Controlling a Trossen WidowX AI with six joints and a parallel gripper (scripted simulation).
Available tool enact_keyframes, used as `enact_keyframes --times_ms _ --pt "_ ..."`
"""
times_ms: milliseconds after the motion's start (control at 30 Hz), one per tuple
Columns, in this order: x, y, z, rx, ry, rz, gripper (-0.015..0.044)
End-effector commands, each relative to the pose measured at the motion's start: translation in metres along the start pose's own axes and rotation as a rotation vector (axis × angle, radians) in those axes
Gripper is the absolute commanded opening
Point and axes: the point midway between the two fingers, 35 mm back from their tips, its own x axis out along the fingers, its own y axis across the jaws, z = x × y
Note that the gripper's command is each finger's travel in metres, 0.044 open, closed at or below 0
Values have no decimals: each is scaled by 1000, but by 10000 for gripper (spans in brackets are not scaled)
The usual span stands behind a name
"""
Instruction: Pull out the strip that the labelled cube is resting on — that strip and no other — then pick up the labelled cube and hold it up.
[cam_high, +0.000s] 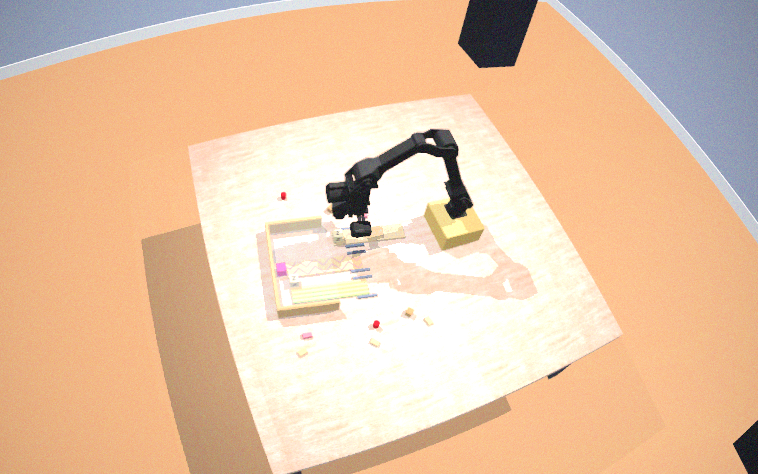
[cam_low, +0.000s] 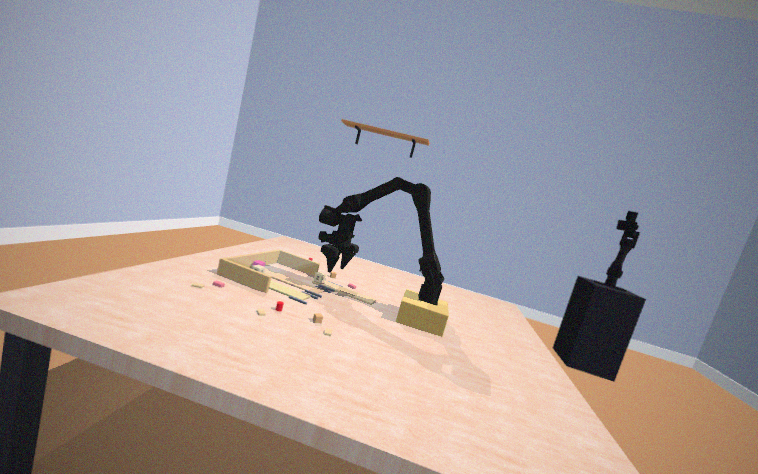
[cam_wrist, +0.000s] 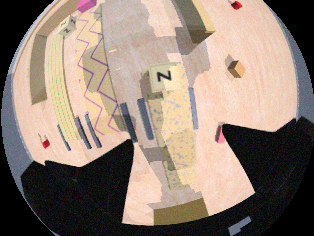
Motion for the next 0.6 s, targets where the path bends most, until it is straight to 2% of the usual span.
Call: enact_keyframes --times_ms 0,367,567 --pt "0 2 15 -3 2 3 440" --pt "-3 6 55 -3 -1 4 440" --pt "4 6 56 -3 -1 4 282"
